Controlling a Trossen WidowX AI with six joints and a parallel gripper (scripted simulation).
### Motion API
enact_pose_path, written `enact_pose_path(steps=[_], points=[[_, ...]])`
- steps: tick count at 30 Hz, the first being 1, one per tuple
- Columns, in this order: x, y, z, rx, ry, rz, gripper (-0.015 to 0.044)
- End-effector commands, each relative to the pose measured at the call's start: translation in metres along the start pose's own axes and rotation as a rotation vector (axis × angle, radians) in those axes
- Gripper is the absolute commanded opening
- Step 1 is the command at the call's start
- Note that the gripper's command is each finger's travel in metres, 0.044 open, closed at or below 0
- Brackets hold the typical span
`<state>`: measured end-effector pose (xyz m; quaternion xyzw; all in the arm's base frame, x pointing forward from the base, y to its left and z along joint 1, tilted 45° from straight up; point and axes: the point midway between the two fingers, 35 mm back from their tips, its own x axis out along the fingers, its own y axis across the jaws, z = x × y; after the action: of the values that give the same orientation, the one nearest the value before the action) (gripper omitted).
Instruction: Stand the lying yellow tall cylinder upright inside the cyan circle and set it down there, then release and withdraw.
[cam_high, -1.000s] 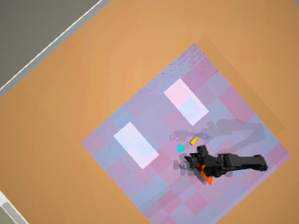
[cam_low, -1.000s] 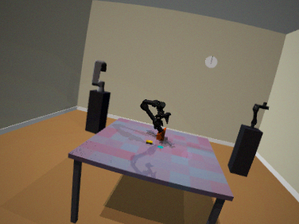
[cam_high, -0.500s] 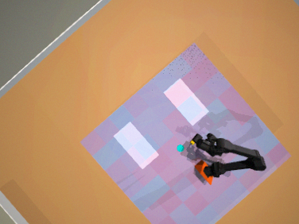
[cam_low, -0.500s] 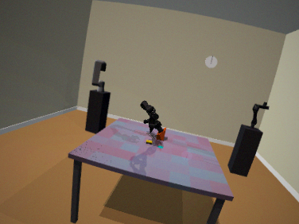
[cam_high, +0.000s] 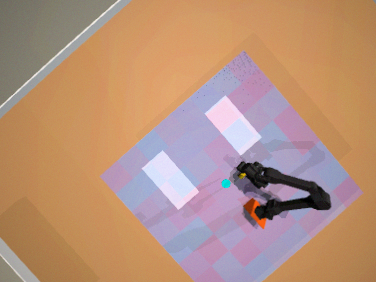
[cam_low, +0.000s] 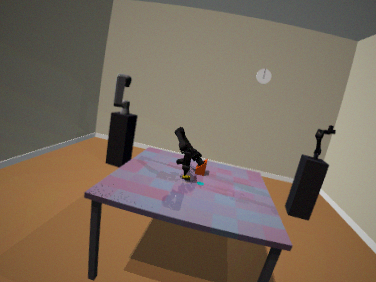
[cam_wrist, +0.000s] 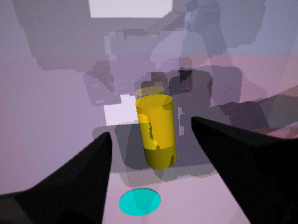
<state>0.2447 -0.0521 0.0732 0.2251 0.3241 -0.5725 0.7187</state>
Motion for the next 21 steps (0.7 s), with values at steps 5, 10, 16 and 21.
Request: enact_pose_path(steps=[5, 10, 16, 21], points=[[0.026, -0.007, 0.001, -0.010, -0.015, -0.013, 0.0257], [0.026, -0.007, 0.001, -0.010, -0.015, -0.013, 0.0126], [0.024, -0.006, 0.001, -0.010, -0.014, -0.013, 0.0105], [0.011, -0.003, 0.000, -0.011, -0.007, -0.011, 0.0105]])
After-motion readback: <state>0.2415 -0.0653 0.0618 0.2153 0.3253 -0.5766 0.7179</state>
